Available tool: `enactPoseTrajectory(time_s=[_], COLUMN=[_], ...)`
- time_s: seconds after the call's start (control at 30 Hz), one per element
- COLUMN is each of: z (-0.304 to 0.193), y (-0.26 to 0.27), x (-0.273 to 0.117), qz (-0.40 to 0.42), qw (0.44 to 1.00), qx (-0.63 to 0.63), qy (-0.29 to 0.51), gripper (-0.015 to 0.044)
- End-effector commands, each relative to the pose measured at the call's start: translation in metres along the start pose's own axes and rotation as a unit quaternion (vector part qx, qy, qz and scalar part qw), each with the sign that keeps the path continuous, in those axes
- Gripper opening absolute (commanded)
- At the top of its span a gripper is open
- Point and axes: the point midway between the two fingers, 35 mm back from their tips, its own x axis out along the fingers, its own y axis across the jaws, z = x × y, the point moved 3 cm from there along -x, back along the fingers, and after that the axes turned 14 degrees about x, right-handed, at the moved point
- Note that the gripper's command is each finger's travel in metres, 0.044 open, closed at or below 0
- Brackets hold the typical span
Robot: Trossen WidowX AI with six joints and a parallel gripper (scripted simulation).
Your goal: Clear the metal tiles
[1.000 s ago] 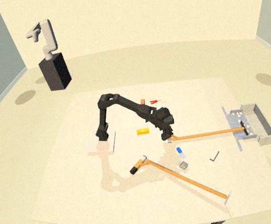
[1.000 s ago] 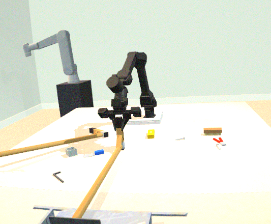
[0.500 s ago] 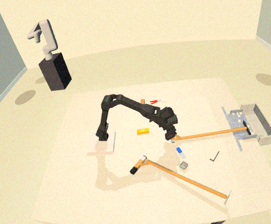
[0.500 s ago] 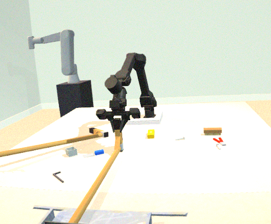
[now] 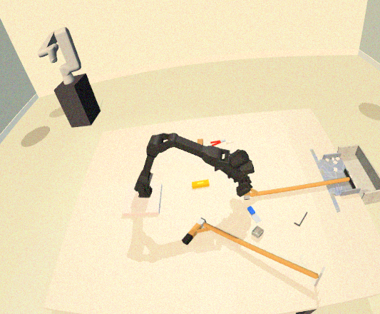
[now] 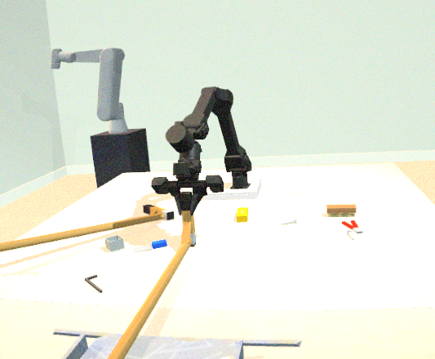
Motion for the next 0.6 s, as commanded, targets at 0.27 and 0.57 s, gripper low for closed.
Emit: enactPoseTrajectory(time_s=[0.27,0.57], z=[0.017,0.016], y=[0.003,0.003], x=[0.009,0.013], qz=[-0.001,0.0], qw=[1.0,1.0], qx=[0.001,0.0], qy=[-0.008,-0.002], gripper=[0.0,0.0])
